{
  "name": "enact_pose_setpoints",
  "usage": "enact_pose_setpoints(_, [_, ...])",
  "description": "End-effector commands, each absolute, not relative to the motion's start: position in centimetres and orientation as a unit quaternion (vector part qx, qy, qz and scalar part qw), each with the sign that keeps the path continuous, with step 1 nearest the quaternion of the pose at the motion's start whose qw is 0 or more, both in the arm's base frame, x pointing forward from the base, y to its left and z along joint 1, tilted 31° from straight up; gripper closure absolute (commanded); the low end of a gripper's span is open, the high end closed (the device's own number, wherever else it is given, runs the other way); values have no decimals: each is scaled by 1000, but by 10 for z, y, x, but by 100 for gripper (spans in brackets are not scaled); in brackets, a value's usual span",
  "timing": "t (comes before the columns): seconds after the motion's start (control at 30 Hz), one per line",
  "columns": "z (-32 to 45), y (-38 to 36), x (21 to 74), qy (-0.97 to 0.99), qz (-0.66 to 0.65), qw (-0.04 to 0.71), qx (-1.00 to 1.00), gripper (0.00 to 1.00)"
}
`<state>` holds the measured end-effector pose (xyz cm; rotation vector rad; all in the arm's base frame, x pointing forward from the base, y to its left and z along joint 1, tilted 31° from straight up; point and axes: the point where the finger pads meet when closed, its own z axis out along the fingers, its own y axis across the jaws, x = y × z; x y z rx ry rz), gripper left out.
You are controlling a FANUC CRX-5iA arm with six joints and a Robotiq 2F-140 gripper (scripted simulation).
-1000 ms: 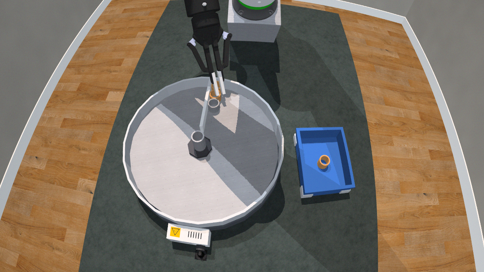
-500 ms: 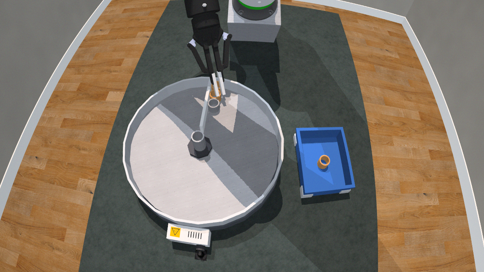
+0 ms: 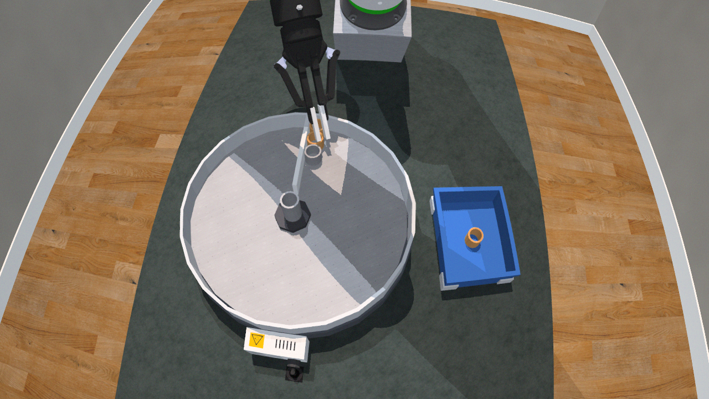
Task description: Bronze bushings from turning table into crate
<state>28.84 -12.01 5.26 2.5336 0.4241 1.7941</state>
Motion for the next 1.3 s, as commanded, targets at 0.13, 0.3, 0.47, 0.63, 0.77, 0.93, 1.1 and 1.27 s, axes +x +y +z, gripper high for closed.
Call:
enact_pose_setpoints(0.13, [53, -120, 288, 135, 573, 4, 809, 94])
enact_pose_setpoints(0.3, [53, -120, 288, 135, 573, 4, 809, 100])
enact_pose_setpoints(0.47, [53, -120, 288, 135, 573, 4, 809, 100])
enact_pose_setpoints(0.63, [53, -120, 288, 135, 573, 4, 809, 100])
enact_pose_setpoints(0.77, [53, -120, 288, 135, 573, 4, 809, 100])
enact_pose_setpoints(0.93, [53, -120, 288, 135, 573, 4, 809, 100])
enact_pose_setpoints(1.1, [53, -120, 288, 135, 573, 4, 809, 100])
enact_pose_setpoints(1.27, [53, -120, 288, 135, 573, 4, 809, 100])
